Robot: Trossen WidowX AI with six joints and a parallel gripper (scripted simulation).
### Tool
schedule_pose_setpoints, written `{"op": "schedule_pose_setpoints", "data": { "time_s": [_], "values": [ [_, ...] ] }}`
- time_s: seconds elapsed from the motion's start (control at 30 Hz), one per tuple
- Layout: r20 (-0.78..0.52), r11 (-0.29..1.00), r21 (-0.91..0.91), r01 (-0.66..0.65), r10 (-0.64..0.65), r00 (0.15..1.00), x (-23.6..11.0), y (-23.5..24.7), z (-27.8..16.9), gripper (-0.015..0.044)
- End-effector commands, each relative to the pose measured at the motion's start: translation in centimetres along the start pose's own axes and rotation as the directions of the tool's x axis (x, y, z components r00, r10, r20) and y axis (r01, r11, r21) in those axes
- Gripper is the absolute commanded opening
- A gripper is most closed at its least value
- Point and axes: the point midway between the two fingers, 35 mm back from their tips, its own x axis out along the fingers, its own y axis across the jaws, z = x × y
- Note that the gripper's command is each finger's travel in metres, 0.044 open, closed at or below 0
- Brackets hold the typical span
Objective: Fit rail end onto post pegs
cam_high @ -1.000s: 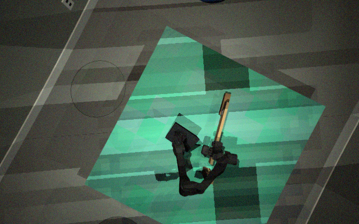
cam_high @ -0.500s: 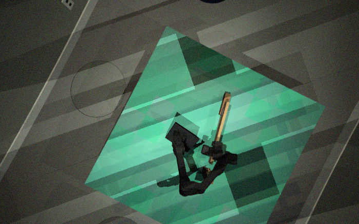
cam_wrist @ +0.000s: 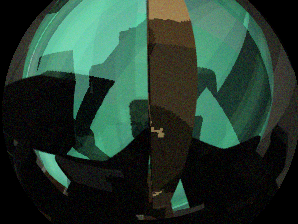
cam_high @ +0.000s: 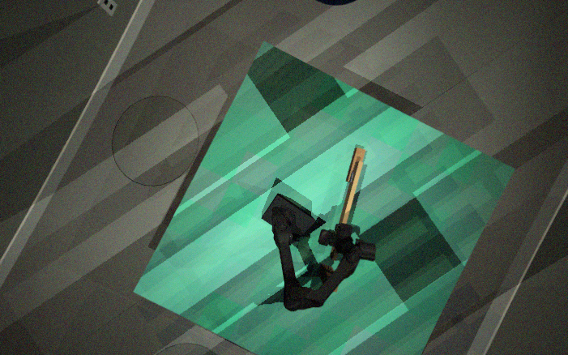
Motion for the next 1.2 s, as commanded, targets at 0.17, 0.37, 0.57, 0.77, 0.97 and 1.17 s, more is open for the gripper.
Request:
{"op": "schedule_pose_setpoints", "data": {
  "time_s": [0.17, 0.37, 0.57, 0.77, 0.97, 1.17],
  "values": [
    [0.003, 1.000, -0.002, 0.009, -0.009, 1.000, -0.30, -0.16, -0.02, 0.0000],
    [0.003, 1.000, -0.002, 0.009, -0.009, 1.000, -0.28, -0.16, -0.09, 0.0000],
    [0.003, 1.000, -0.002, 0.009, -0.009, 1.000, -0.21, -0.17, 0.06, 0.0000],
    [0.003, 1.000, -0.002, 0.009, -0.009, 1.000, -0.11, -0.18, 0.21, 0.0000],
    [0.003, 1.000, -0.002, 0.009, -0.009, 1.000, 0.01, -0.18, 0.29, 0.0000],
    [0.003, 1.000, -0.002, 0.009, -0.009, 1.000, -0.04, -0.15, 0.29, 0.0000]
  ]
}}
